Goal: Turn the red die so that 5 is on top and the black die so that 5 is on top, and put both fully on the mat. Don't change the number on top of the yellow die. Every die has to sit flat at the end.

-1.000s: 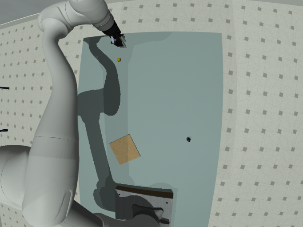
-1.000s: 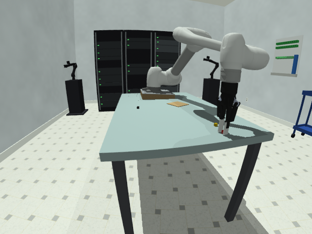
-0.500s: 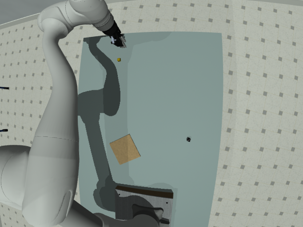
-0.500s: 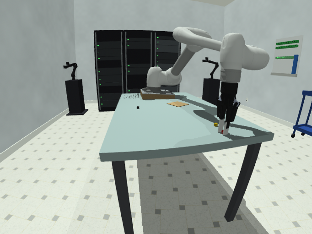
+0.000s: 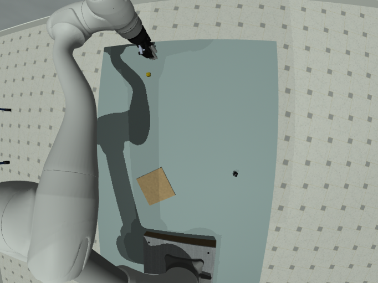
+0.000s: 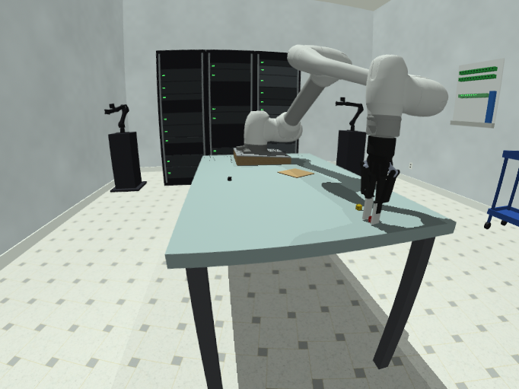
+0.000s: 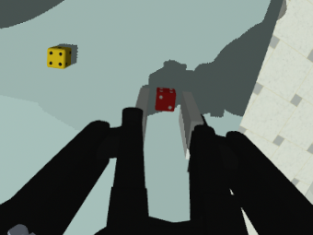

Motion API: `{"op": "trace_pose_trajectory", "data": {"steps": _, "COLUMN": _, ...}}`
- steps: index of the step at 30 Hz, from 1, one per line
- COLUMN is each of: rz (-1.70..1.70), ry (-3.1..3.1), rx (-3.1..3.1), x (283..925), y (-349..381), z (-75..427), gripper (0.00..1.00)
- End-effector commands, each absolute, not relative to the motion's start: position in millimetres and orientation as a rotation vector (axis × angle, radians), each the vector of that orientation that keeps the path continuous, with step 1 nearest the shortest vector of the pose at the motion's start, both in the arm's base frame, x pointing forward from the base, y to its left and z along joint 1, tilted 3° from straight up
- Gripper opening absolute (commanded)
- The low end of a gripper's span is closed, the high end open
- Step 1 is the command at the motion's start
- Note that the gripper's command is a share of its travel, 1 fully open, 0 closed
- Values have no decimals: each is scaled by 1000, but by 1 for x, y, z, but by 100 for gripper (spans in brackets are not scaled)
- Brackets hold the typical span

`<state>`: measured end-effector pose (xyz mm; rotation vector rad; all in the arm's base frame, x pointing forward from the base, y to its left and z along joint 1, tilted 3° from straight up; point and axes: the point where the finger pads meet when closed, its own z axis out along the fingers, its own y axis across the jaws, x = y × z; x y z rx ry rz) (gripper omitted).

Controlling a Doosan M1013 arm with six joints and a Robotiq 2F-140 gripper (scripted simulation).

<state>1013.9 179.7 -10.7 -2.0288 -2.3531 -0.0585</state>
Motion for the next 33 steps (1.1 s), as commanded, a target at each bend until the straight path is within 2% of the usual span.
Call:
{"op": "trace_pose_trajectory", "data": {"steps": 1, "rz": -59, "ry": -2353, "rx": -2029, "x": 1014, "y": 180, "z": -10, "gripper": 27}}
{"op": "trace_pose_trajectory", "data": {"steps": 6, "rz": -59, "ry": -2353, "rx": -2029, "x": 1014, "y": 180, "z": -10, "gripper": 27}}
{"op": "trace_pose_trajectory", "data": {"steps": 7, "rz": -59, "ry": -2353, "rx": -2029, "x": 1014, "y": 180, "z": -10, "gripper": 16}}
{"op": "trace_pose_trajectory", "data": {"steps": 33, "rz": -59, "ry": -2353, "rx": -2029, "x": 1014, "y": 180, "z": -10, "gripper": 16}}
